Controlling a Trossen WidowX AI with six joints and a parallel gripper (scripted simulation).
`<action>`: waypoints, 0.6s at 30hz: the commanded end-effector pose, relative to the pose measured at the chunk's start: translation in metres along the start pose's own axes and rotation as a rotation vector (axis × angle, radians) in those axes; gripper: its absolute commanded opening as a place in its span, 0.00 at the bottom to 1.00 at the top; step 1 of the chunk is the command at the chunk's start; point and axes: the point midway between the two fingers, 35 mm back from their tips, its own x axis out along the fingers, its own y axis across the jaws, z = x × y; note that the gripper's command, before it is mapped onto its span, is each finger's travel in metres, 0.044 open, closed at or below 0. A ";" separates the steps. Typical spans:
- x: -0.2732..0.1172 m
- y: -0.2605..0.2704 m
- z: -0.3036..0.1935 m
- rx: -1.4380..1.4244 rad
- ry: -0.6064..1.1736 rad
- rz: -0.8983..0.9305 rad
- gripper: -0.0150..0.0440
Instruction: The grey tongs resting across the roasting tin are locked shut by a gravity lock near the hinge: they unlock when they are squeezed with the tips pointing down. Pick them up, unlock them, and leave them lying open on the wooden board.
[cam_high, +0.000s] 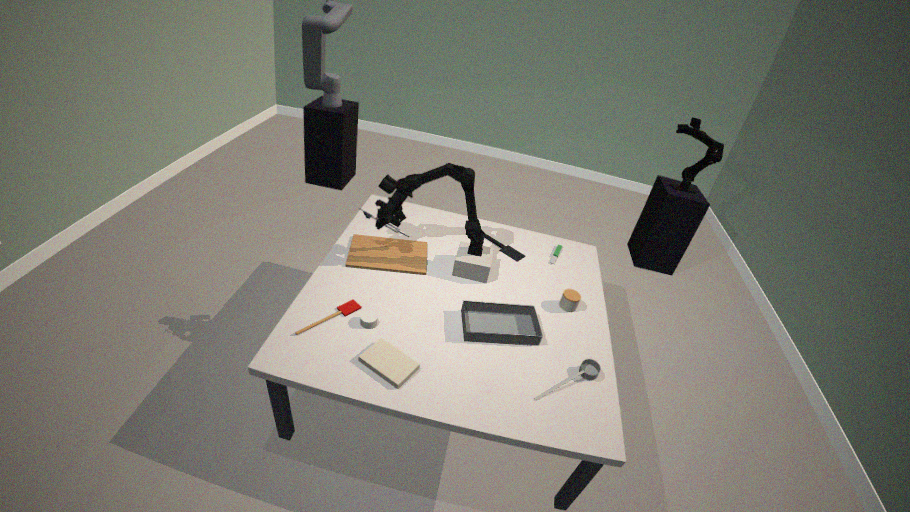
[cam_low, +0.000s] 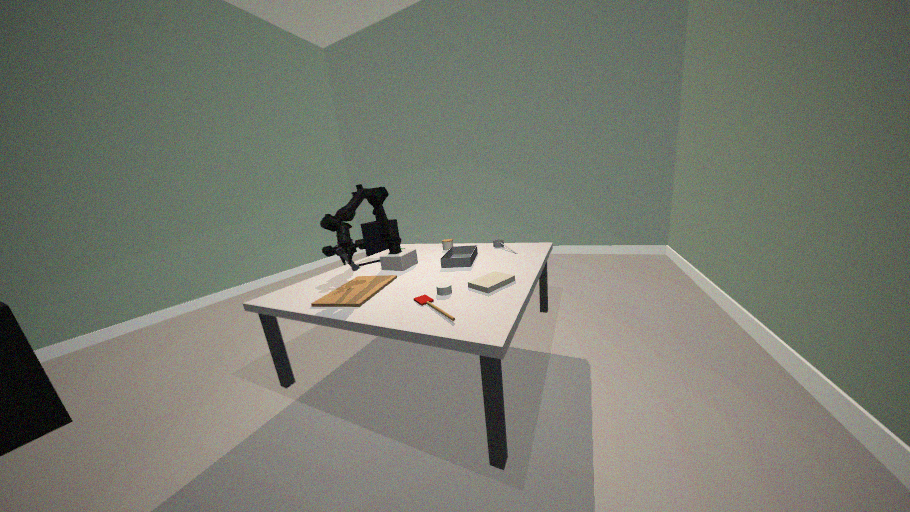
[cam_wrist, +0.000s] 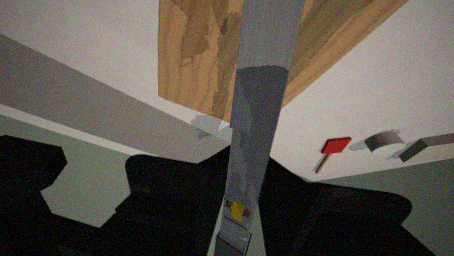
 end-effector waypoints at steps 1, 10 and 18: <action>-0.009 0.001 -0.005 0.001 0.086 -0.003 0.00; -0.026 -0.001 -0.007 -0.016 0.261 -0.014 0.00; -0.044 -0.005 -0.006 -0.047 0.409 -0.023 0.00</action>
